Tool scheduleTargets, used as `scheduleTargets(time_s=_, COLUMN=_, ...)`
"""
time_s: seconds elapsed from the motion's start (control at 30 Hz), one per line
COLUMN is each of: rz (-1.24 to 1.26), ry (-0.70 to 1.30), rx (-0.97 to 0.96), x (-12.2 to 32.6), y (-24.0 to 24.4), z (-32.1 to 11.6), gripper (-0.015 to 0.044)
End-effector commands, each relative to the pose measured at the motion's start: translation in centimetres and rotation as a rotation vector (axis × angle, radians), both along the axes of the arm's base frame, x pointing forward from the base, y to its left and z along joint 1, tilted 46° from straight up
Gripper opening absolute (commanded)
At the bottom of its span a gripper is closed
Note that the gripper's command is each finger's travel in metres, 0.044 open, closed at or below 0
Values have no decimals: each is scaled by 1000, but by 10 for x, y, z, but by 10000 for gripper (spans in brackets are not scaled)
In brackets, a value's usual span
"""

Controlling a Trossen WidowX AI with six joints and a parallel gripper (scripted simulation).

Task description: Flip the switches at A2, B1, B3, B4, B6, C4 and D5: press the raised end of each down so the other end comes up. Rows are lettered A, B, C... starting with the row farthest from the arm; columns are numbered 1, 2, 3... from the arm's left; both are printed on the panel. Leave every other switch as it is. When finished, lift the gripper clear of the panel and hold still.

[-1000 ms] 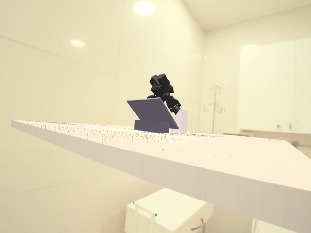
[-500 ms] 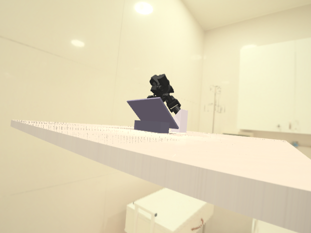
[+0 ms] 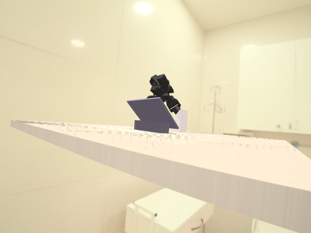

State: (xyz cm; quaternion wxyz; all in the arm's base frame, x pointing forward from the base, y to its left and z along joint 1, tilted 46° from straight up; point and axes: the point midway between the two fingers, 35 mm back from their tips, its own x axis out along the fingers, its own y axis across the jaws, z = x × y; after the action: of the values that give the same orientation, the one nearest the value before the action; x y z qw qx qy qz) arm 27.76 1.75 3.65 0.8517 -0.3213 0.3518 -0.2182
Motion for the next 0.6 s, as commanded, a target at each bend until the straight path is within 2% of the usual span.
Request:
scheduleTargets(time_s=0.0, rz=4, ry=5, rx=-2, x=0, y=0, z=-1, gripper=0)
scheduleTargets(time_s=0.57, rz=0, ry=2, rx=1, x=1, y=0, z=-1, gripper=0)
